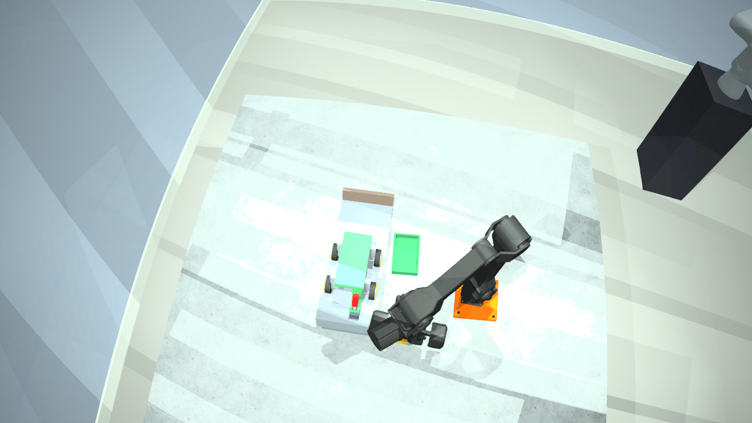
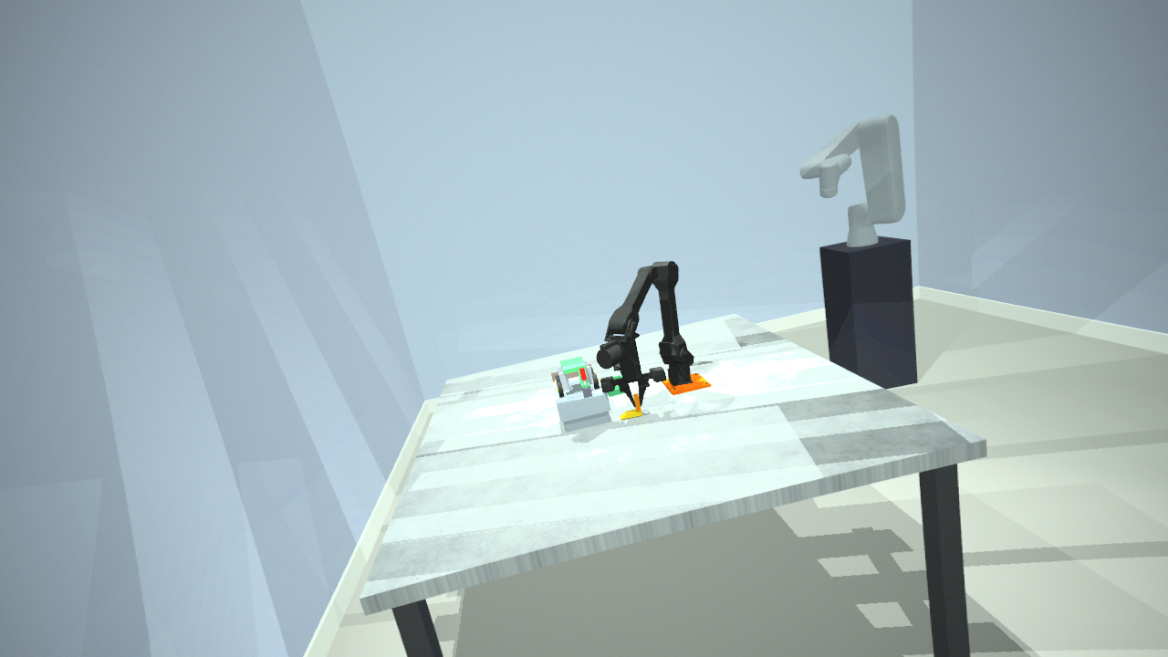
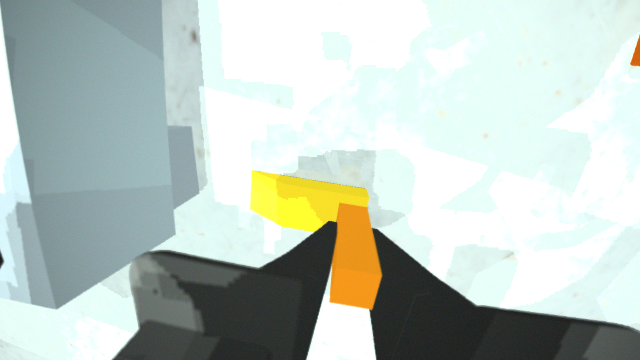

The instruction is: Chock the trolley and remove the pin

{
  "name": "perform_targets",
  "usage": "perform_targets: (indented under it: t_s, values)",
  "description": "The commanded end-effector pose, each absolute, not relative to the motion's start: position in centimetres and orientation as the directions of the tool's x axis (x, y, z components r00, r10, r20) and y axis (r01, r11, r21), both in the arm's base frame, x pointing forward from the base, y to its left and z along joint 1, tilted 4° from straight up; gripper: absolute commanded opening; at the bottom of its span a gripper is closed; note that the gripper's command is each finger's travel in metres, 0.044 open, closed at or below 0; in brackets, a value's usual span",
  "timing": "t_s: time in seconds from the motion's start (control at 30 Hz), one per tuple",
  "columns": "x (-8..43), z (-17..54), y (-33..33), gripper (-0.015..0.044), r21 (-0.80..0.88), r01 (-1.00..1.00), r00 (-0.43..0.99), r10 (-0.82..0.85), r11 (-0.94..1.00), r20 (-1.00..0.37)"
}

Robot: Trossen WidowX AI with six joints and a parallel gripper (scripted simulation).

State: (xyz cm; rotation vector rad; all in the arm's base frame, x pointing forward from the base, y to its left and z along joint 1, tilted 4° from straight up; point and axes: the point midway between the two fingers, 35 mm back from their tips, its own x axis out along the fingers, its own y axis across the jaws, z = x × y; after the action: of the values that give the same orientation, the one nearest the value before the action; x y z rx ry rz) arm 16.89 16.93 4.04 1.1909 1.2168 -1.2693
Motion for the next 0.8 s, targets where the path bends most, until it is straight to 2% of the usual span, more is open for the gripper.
perform_targets:
  t_s: [0.0, 0.77]
  values:
    - [16.9, 4.2, 16.9, 0.0000, -0.044, 0.999, -0.045, -0.019, -0.025, -0.999]
    - [16.9, 12.2, 16.9, 0.0000, -0.047, 0.999, -0.047, -0.025, -0.027, -0.999]
